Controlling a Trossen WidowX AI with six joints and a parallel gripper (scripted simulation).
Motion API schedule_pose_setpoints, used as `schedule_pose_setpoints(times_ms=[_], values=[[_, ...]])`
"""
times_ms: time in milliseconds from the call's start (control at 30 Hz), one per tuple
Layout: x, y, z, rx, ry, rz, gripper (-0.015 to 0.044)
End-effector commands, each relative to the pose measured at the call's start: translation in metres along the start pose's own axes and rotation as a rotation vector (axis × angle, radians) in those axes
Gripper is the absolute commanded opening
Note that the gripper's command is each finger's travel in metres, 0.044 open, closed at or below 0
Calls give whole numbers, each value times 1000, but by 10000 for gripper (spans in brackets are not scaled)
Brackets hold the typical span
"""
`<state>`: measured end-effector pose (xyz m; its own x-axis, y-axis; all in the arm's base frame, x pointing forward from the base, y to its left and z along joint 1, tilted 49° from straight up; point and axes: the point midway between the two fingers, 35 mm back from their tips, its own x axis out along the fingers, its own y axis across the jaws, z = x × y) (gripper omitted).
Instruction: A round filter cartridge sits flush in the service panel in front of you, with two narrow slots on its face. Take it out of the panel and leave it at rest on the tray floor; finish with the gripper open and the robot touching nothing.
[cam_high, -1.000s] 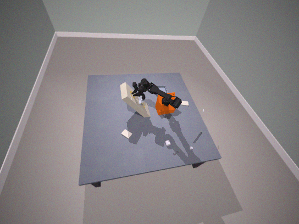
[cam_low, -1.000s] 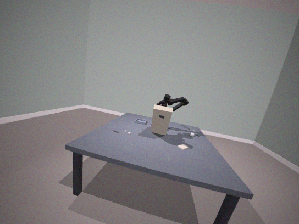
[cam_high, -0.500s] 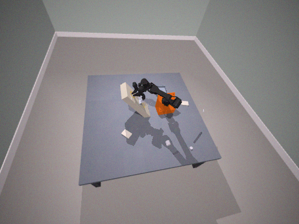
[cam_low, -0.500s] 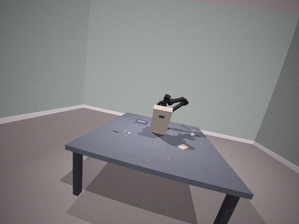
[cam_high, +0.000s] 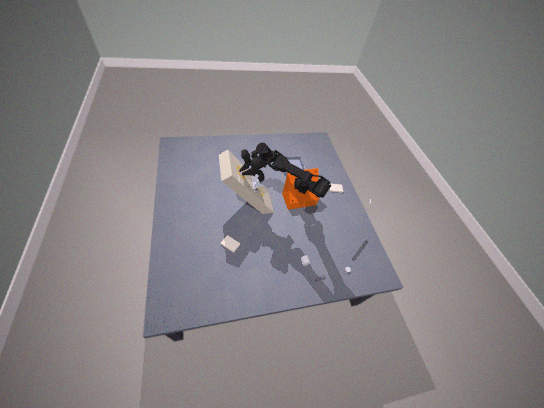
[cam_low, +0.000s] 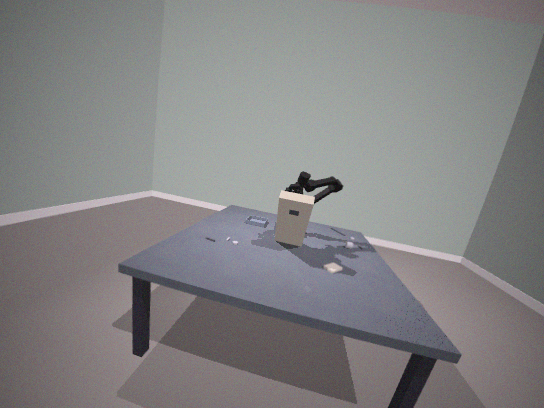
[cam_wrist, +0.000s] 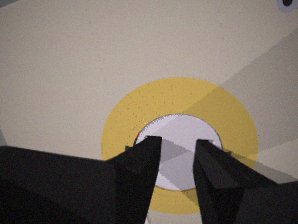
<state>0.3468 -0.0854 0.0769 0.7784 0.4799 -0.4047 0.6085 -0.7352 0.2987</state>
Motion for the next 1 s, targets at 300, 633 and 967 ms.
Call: schedule_pose_setpoints(times_ms=[300, 633, 967], values=[[8, 0, -2, -21, -8, -7, 0], [8, 0, -2, -21, -8, -7, 0], [-23, 2, 3, -10, -15, -9, 0]])
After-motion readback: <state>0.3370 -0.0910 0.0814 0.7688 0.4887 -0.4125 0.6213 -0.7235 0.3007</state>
